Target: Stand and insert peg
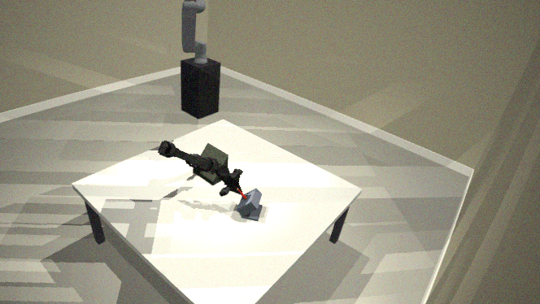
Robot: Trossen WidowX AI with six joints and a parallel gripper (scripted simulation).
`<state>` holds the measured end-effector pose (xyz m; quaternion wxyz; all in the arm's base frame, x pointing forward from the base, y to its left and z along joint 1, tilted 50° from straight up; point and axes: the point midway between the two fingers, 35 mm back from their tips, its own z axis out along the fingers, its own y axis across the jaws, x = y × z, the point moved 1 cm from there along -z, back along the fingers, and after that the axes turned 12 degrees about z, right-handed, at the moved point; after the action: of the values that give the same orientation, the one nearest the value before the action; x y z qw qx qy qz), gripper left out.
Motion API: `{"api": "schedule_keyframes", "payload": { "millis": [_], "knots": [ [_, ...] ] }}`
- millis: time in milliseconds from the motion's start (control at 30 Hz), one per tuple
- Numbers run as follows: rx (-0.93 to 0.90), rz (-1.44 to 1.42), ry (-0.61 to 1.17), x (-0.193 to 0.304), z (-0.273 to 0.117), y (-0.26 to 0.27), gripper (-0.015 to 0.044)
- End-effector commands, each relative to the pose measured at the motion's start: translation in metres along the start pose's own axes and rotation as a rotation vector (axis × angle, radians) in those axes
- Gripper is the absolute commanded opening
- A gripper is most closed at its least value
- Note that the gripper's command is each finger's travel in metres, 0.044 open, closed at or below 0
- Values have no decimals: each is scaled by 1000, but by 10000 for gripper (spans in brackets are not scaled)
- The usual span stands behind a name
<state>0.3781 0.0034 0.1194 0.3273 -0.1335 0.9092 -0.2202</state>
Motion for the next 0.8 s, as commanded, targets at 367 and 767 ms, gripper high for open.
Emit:
{"api": "schedule_keyframes", "payload": {
  "millis": [367, 767],
  "knots": [
    [-5, -8, 5, 2, 8, 2, 0],
    [-5, -8, 5, 1, 15, 2, 0]
  ]
}}
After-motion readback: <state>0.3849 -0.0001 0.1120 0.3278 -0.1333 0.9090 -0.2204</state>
